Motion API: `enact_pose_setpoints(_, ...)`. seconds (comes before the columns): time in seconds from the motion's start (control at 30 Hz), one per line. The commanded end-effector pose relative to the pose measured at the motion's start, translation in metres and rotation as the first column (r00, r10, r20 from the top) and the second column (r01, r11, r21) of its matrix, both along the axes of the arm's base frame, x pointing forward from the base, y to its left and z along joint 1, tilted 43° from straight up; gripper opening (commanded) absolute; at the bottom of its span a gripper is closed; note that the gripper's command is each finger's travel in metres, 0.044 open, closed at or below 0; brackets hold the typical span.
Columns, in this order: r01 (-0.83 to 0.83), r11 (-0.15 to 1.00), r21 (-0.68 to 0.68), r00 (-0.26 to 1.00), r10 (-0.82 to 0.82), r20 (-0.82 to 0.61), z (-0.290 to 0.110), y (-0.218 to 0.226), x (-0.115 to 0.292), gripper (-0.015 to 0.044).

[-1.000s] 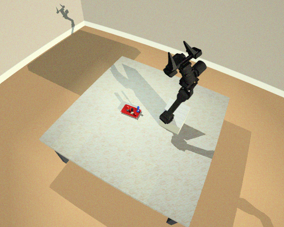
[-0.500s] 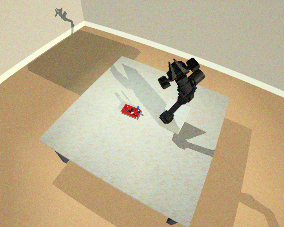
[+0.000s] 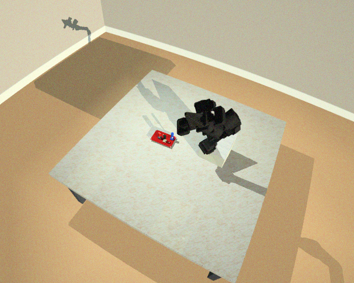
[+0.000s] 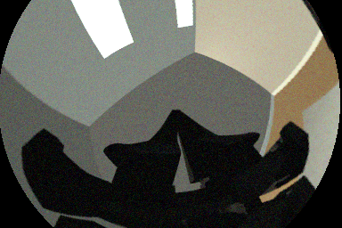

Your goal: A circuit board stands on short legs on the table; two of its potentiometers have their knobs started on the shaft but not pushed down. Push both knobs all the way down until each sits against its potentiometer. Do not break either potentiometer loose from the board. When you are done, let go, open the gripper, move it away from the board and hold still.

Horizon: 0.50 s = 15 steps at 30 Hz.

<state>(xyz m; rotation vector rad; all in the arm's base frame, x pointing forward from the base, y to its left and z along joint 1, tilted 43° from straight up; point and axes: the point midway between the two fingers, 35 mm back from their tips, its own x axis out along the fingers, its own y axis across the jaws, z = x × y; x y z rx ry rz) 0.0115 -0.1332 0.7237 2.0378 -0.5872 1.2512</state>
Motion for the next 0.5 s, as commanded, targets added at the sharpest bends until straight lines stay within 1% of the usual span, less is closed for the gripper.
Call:
enact_pose_setpoints(0.0,0.074,0.988,-0.135,0.997,-0.076,-0.007,0.002,0.043,0.010,0.0000)
enact_pose_setpoints(0.03,0.090,0.982,-0.164,0.996,-0.093,-0.008,0.002,0.052,0.012,0.0000)
enact_pose_setpoints(0.3,0.154,0.949,-0.274,0.987,-0.157,0.011,-0.006,0.082,0.018,0.0000)
enact_pose_setpoints(0.47,0.229,0.889,-0.396,0.970,-0.243,0.015,-0.013,0.117,0.034,0.0000)
